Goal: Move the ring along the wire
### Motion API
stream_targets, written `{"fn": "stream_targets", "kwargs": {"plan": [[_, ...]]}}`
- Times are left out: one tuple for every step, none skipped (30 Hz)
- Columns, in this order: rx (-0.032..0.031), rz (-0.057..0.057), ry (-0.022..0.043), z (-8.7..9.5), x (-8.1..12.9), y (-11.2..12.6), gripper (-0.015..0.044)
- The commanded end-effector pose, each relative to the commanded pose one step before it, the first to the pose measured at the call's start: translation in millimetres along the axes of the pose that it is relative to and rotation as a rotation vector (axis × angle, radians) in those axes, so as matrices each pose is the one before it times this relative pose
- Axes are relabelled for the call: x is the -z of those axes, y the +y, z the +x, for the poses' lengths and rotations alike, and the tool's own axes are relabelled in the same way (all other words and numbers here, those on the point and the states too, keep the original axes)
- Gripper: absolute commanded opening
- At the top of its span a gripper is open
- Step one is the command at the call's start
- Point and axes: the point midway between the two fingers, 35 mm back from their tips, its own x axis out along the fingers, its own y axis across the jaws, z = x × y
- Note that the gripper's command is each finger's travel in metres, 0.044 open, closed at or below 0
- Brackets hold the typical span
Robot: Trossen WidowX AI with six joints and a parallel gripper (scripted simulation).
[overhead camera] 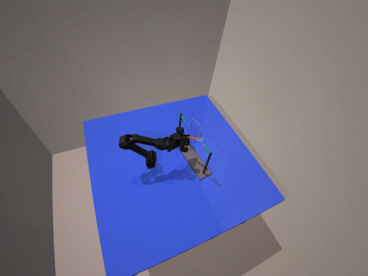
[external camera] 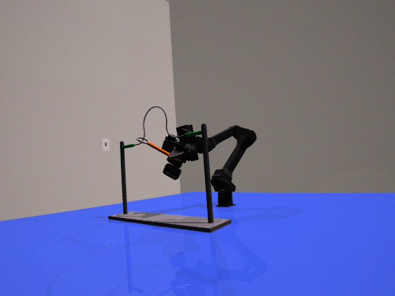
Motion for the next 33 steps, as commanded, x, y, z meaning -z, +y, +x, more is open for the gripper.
{"fn": "stream_targets", "kwargs": {"plan": [[-0.02415,0.0379,0.02714,-5.98,-2.40,12.88,-0.0150],[-0.00325,0.0091,0.00710,-0.93,-0.03,1.58,-0.0150],[-0.00336,0.0091,0.00715,-0.94,-0.03,1.58,-0.0150],[-0.00306,0.0083,0.00653,-0.85,-0.02,1.44,-0.0150],[-0.00288,0.0078,0.00616,-0.81,-0.02,1.36,-0.0150],[-0.00295,0.0080,0.00630,-0.82,-0.02,1.39,-0.0150],[-0.00300,0.0081,0.00640,-0.83,-0.01,1.41,-0.0150],[-0.00291,0.0079,0.00624,-0.81,-0.01,1.37,-0.0150],[-0.00244,0.0068,0.00535,-0.70,-0.01,1.18,-0.0150],[-0.00168,0.0050,0.00391,-0.51,0.00,0.86,-0.0150],[-0.00320,0.0085,0.00673,-0.87,0.00,1.48,-0.0150],[-0.00418,0.0111,0.00874,-1.13,-0.01,1.91,-0.0150],[-0.00361,0.0097,0.00765,-0.99,0.00,1.67,-0.0150],[-0.00309,0.0084,0.00661,-0.86,0.00,1.45,-0.0150],[-0.00416,0.0092,0.00765,-1.00,-0.03,1.61,-0.0150],[-0.00347,0.0072,0.00612,-0.80,-0.03,1.27,-0.0150],[-0.00481,0.0099,0.00840,-1.09,-0.05,1.72,-0.0150],[-0.00649,0.0132,0.01128,-1.46,-0.07,2.30,-0.0150],[-0.00665,0.0136,0.01163,-1.51,-0.05,2.38,-0.0150],[-0.00601,0.0124,0.01053,-1.37,-0.03,2.17,-0.0150],[-0.00669,0.0136,0.01162,-1.51,-0.04,2.39,-0.0150],[-0.00883,0.0175,0.01150,-1.52,-0.06,3.07,-0.0150],[-0.00956,0.0179,0.00573,-0.82,-0.08,3.21,-0.0150],[-0.01024,0.0189,0.00312,-0.49,-0.08,3.41,-0.0150],[-0.00805,0.0148,0.00128,-0.22,-0.06,2.66,-0.0150],[-0.00818,0.0150,0.00074,-0.15,-0.06,2.69,-0.0150],[-0.00889,0.0163,0.00054,-0.12,-0.07,2.94,-0.0150],[-0.00942,0.0177,0.00072,-0.11,0.00,3.21,-0.0150],[-0.00461,0.0097,0.00063,-0.05,0.09,1.74,-0.0150],[-0.00191,0.0044,0.00017,-0.03,0.02,0.81,-0.0150],[-0.00247,0.0051,0.00010,-0.03,-0.01,0.95,-0.0150],[-0.00341,0.0068,0.00010,-0.04,-0.02,1.27,-0.0150],[-0.00314,0.0063,0.00009,-0.03,-0.02,1.19,-0.0150]]}}
